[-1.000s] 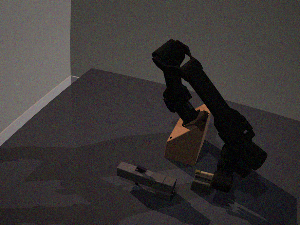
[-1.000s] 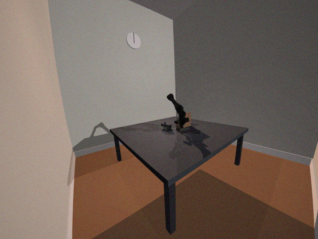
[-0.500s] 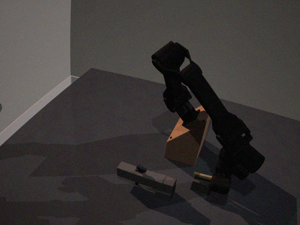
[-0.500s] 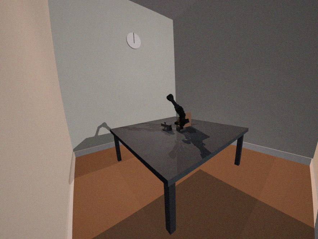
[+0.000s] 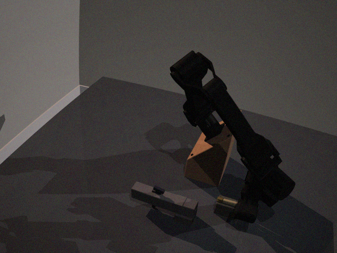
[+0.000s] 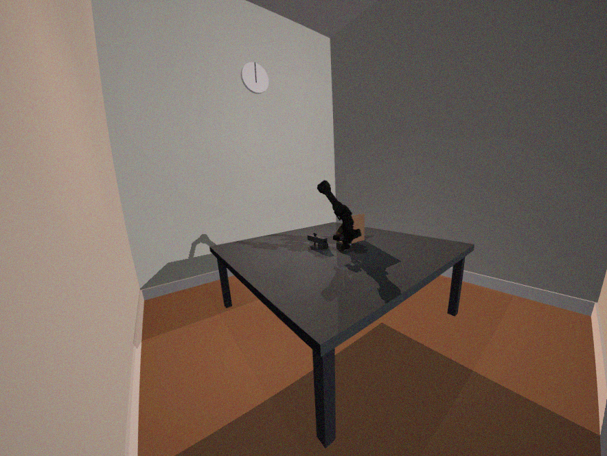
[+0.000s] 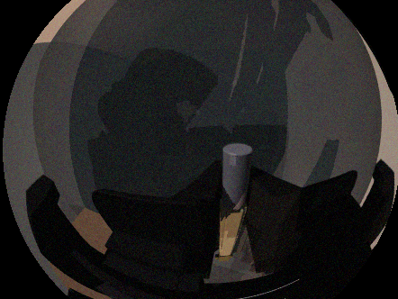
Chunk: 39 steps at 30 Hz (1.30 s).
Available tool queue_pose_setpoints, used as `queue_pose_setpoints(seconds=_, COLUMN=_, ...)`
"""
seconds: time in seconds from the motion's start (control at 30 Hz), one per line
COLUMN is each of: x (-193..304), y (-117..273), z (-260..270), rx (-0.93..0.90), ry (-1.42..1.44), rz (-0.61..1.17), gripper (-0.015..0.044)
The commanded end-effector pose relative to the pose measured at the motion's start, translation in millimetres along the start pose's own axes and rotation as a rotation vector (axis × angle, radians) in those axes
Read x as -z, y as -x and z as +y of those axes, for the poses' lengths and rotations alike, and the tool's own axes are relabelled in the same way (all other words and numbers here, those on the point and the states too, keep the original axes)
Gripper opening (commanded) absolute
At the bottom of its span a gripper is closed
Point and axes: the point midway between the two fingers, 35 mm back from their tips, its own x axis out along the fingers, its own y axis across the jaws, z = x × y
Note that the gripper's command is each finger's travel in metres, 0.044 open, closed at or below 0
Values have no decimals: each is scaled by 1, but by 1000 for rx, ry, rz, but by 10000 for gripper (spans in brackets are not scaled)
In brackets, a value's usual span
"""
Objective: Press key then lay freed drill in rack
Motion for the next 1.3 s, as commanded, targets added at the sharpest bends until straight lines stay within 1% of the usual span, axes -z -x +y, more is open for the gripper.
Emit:
queue_pose_setpoints(seconds=0.0, x=2, y=-7, z=2, rx=-1, ry=9, rz=8, gripper=0)
queue_pose_setpoints(seconds=1.27, x=5, y=-12, z=4, rx=-1, ry=9, rz=8, gripper=0)
